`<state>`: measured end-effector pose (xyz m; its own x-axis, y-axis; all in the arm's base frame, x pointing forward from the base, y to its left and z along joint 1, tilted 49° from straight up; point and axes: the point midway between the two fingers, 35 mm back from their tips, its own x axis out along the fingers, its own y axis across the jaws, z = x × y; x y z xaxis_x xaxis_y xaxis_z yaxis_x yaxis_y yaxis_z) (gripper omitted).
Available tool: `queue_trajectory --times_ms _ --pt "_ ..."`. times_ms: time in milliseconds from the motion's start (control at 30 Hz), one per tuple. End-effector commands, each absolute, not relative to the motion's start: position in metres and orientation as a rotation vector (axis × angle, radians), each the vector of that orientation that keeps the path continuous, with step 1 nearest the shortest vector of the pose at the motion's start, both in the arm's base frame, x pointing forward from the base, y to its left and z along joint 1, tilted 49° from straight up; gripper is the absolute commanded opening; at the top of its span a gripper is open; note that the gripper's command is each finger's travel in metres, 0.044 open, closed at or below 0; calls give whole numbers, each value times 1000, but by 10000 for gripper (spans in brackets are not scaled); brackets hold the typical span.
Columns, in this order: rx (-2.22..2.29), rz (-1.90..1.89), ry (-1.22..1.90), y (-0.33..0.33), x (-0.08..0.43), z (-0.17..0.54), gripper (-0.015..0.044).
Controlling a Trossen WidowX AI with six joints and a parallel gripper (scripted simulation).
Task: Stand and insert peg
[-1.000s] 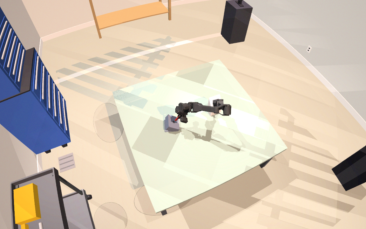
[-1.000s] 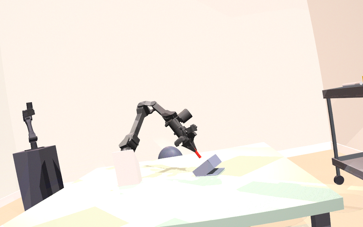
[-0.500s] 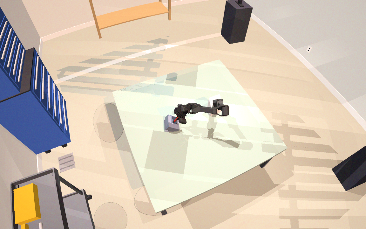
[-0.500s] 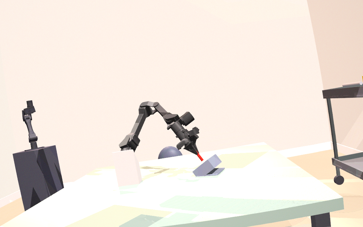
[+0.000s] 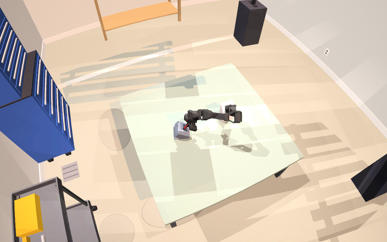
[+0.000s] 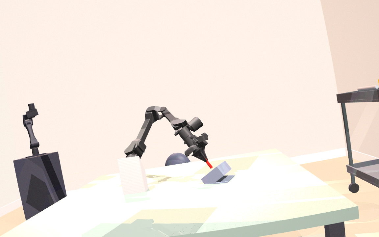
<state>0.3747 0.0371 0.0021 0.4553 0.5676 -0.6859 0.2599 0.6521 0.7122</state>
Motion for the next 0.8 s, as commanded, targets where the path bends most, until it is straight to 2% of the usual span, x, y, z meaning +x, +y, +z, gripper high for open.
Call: queue_trajectory --times_ms 0,767 --pt "882 225 1118 37 374 2 0" --pt "882 225 1117 44 381 -8 0"
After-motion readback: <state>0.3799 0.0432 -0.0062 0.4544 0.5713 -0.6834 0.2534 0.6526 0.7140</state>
